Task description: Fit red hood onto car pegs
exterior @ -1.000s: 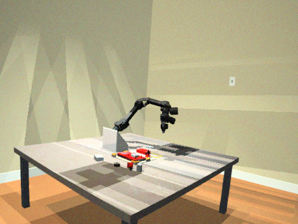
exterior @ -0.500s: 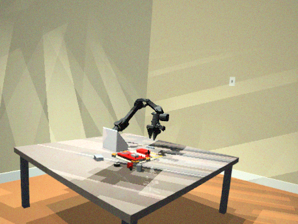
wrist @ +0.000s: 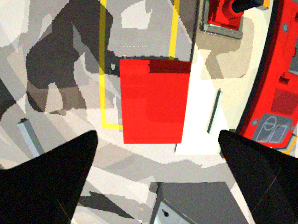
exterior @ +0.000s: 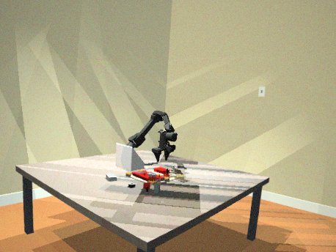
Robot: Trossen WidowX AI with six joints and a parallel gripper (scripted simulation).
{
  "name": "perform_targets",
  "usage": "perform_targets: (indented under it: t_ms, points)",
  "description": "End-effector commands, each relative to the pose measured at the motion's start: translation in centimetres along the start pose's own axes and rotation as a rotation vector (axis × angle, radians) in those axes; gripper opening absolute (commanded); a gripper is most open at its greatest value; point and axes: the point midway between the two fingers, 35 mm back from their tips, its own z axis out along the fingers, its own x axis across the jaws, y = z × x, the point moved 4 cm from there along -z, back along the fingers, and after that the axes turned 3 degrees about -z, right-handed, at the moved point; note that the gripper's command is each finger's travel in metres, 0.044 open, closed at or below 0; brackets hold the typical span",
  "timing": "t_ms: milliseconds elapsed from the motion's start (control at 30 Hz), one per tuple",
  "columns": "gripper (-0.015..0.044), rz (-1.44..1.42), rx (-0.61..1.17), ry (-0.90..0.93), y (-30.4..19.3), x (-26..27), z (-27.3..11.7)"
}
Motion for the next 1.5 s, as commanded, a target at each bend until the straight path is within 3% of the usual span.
perform_targets:
  t_ms: [0, 1467]
  points:
    - [0.0440, 0.011, -0.002, 0.015, -0.2, -0.1, 0.2]
    - [0.0440, 0.011, -0.001, 0.013, 0.0, -0.1, 2.6]
